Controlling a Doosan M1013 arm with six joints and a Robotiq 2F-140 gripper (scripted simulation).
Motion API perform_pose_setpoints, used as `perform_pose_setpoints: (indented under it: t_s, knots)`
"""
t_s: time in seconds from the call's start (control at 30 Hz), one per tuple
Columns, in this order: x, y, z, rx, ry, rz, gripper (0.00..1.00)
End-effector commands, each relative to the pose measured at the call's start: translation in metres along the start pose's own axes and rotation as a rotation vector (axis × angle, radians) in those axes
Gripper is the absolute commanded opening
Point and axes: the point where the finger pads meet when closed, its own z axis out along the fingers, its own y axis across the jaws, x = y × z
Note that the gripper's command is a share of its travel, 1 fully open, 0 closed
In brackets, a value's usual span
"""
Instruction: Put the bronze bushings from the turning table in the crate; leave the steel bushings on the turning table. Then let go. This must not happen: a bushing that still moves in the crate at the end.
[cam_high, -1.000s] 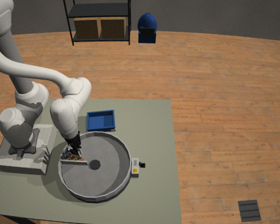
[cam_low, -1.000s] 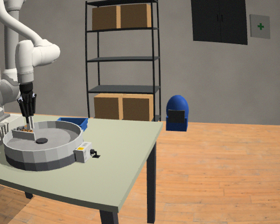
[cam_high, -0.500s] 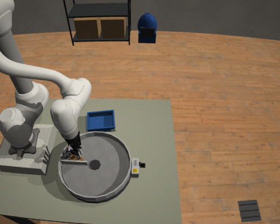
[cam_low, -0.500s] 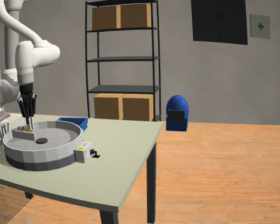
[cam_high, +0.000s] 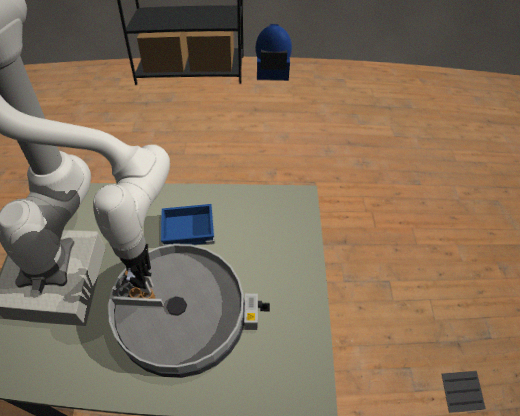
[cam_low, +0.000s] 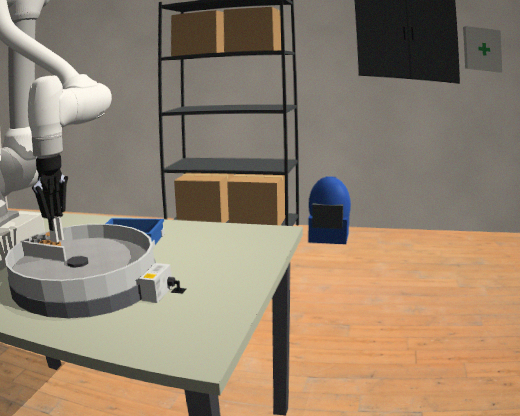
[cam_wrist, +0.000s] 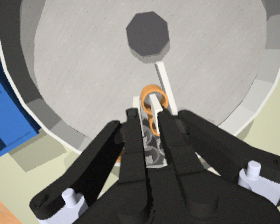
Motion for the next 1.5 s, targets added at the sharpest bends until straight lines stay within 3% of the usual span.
perform_pose_setpoints:
  t_s: [0.0, 1.47]
  knots:
    - [0.000, 0.000, 0.000, 0.000, 0.000, 0.000, 0.10]
    - [0.000, 0.000, 0.012, 0.000, 0.000, 0.000, 0.10]
